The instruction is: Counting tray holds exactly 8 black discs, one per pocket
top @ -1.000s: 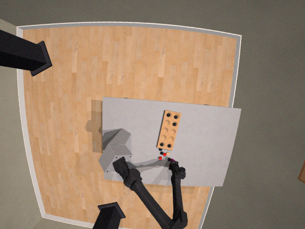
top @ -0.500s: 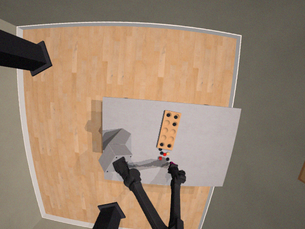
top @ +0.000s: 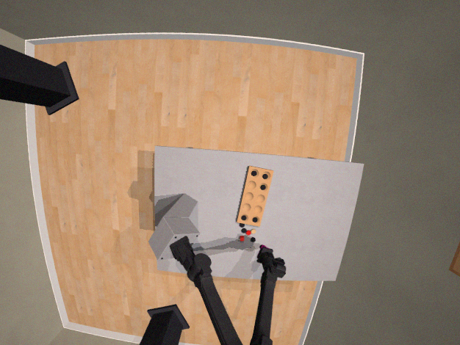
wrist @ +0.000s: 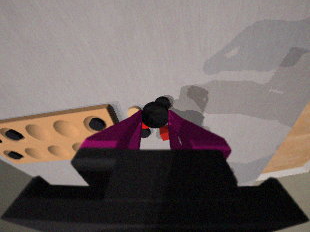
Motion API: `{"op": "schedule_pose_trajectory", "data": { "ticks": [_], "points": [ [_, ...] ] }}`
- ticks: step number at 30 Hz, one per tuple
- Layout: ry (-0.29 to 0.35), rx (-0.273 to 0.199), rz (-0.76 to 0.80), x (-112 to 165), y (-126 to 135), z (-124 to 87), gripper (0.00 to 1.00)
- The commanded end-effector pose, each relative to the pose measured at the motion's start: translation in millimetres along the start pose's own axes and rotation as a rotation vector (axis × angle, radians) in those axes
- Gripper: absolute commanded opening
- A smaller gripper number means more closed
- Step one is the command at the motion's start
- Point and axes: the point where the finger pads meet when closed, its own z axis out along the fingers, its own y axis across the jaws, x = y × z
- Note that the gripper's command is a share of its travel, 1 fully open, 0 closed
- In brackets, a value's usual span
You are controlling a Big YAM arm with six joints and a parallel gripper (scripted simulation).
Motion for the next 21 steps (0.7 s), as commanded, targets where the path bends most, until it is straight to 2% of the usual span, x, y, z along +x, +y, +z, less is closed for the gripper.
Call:
{"op": "schedule_pose_trajectory", "data": {
  "ticks": [1, 2, 4, 7, 10, 11, 12, 13, 15, 16, 18, 21],
  "points": [
    [0.015, -0.047, 0.014, 11, 62, 10, 0.00],
    [0.005, -0.047, 0.017, 5, 62, 9, 0.00],
    [0.026, -0.049, 0.016, 25, 108, 11, 0.00],
    [0.019, -0.049, 0.018, 21, 110, 11, 0.00],
    [0.029, -0.047, 0.011, 54, 181, 4, 0.00],
    [0.023, -0.048, 0.015, 51, 185, 4, 0.00],
    [0.020, -0.047, 0.012, 61, 204, 0, 0.00],
    [0.012, -0.049, 0.017, 57, 208, -1, 0.00],
    [0.006, -0.046, 0.009, 82, 245, -10, 0.00],
    [0.002, -0.047, 0.011, 80, 245, -11, 0.00],
    [-0.007, -0.045, 0.004, 99, 270, -19, 0.00],
    [-0.022, -0.048, 0.005, 108, 288, -26, 0.00]
  ]
}}
